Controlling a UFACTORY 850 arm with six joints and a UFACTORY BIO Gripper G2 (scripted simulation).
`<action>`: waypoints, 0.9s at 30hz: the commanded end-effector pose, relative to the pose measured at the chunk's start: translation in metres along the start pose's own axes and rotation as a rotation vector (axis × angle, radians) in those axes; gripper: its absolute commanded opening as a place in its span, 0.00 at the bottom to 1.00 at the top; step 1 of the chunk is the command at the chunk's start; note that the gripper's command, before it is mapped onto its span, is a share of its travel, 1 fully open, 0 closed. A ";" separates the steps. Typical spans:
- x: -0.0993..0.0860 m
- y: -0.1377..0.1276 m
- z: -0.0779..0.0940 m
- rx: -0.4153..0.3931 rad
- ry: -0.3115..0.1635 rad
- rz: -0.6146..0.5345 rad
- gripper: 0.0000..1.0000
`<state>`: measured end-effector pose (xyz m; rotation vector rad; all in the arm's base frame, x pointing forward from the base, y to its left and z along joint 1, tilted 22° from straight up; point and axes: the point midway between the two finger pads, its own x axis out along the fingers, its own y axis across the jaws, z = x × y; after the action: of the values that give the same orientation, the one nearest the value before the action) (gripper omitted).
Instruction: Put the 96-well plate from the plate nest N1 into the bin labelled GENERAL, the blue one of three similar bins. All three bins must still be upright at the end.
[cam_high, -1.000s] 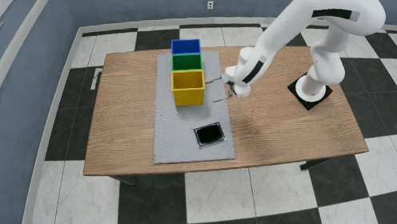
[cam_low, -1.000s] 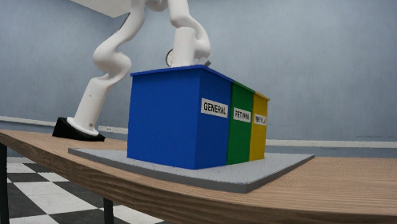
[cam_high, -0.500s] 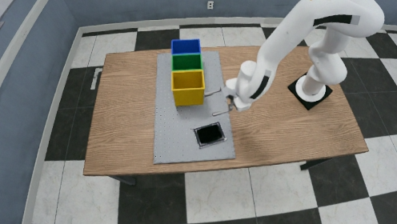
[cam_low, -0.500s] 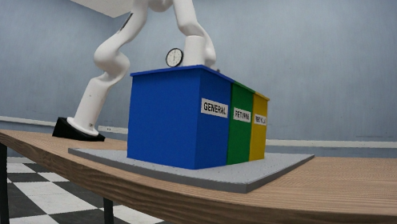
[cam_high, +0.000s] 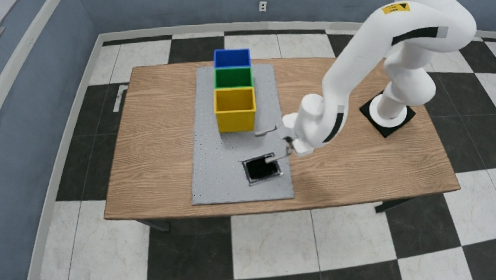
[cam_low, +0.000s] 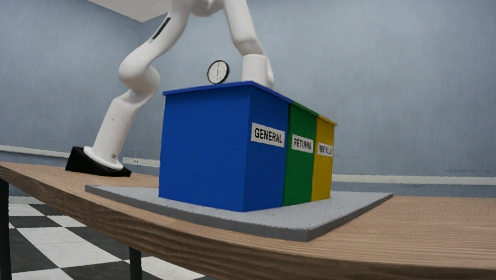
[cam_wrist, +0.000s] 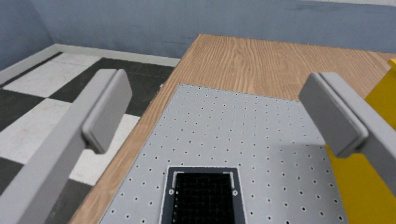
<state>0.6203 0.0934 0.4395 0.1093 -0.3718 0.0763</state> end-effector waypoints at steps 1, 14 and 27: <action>0.003 0.003 0.000 -0.013 0.001 -0.005 0.37; 0.003 0.003 -0.002 -0.012 0.001 -0.005 0.37; 0.003 0.003 -0.022 -0.013 0.002 -0.005 0.37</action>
<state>0.6277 0.0986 0.4255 0.0970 -0.3678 0.0691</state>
